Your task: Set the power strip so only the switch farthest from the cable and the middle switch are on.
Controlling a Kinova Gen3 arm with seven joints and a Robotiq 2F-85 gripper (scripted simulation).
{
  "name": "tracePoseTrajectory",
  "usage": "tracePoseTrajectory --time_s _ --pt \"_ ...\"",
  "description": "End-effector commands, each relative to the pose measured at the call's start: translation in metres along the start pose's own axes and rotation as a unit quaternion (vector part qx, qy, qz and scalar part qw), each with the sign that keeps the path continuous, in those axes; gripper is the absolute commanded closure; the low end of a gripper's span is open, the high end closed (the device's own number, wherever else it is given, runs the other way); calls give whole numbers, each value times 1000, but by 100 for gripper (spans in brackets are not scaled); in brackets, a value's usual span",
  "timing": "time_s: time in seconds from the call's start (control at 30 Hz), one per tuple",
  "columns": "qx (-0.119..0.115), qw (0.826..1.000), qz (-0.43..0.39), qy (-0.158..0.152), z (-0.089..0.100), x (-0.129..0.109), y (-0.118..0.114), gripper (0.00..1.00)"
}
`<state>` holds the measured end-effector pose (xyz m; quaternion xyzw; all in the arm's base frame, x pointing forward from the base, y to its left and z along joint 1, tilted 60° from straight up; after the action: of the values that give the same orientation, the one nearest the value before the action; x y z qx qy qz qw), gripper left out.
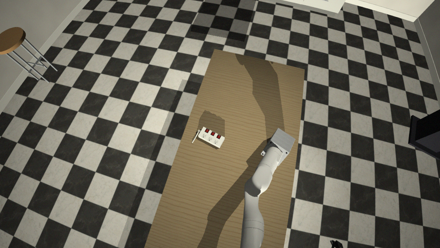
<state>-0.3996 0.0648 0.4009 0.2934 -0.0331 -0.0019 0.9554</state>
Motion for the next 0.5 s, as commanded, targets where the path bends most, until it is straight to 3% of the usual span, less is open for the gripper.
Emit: tracePoseTrajectory --time_s 0.0,0.07,0.1,0.37,0.4,0.47 --pt "0 1000 4 1 1 -1 -3 0" --pt "0 1000 4 1 1 -1 -3 0" --pt "-9 1000 8 3 3 -3 -21 0" --pt "-9 1000 8 3 3 -3 -21 0" --pt "-19 1000 12 5 5 -4 -39 0" --pt "-19 1000 12 5 5 -4 -39 0"
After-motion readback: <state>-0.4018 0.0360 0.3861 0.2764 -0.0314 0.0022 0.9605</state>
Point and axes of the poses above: the point where the finger pads meet when closed, its own z axis back along the fingers, its own y axis across the jaws, x = y × z, the point moved 3 cm from there along z, back along the fingers, and after that the axes turned 9 degrees about z, right-handed, at the moved point
